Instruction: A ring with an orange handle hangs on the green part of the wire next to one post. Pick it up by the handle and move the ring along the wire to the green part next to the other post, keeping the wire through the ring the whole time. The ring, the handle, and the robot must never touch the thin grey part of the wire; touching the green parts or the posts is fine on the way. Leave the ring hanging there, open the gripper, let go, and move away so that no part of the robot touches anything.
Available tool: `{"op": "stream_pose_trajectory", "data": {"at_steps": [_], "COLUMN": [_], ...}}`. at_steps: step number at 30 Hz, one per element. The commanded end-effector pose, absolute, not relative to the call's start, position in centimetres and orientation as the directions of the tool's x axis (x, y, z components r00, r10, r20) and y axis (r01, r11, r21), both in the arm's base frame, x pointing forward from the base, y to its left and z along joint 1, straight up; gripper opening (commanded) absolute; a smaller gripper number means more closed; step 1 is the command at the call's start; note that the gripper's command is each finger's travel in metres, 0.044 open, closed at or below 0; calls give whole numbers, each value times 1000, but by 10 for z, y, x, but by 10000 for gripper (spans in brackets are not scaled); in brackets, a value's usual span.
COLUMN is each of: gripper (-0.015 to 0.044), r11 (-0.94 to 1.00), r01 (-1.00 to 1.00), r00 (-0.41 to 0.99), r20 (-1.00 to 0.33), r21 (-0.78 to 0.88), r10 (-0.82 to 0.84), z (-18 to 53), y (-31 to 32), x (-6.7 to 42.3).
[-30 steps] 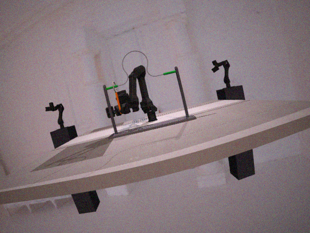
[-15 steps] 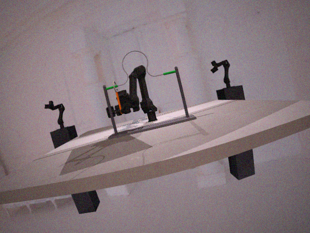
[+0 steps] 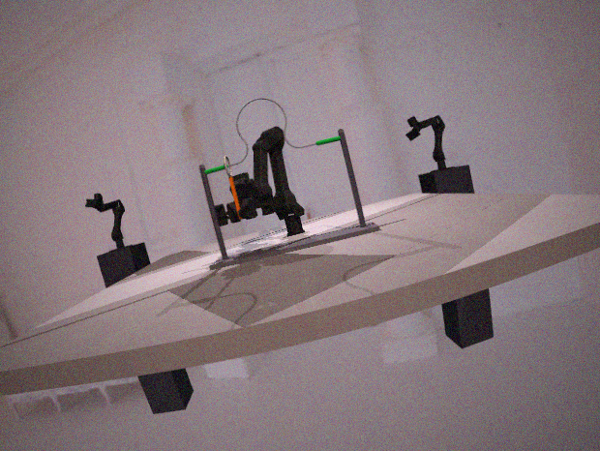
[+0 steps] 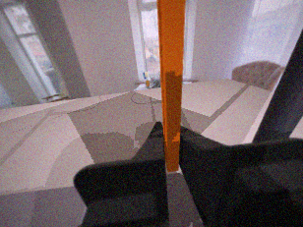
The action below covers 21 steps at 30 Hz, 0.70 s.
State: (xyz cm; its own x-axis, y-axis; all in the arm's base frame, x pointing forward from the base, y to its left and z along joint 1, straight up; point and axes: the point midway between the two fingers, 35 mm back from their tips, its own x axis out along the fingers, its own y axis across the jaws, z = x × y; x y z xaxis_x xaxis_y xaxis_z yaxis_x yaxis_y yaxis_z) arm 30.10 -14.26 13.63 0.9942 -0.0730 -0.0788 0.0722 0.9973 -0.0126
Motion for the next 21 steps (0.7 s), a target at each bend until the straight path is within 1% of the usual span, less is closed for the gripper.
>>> {"op": "stream_pose_trajectory", "data": {"at_steps": [1,13,21], "gripper": [-150,-150,-150], "r11": [997,997,993], "r01": [75,72,70], "r00": [994,994,995], "r20": [-79,-80,-81], "r21": [-6,32,96], "r10": [-75,-70,-62], "z": [137,137,137], "y": [-138,-121,-105], "x": [301,302,304]}}
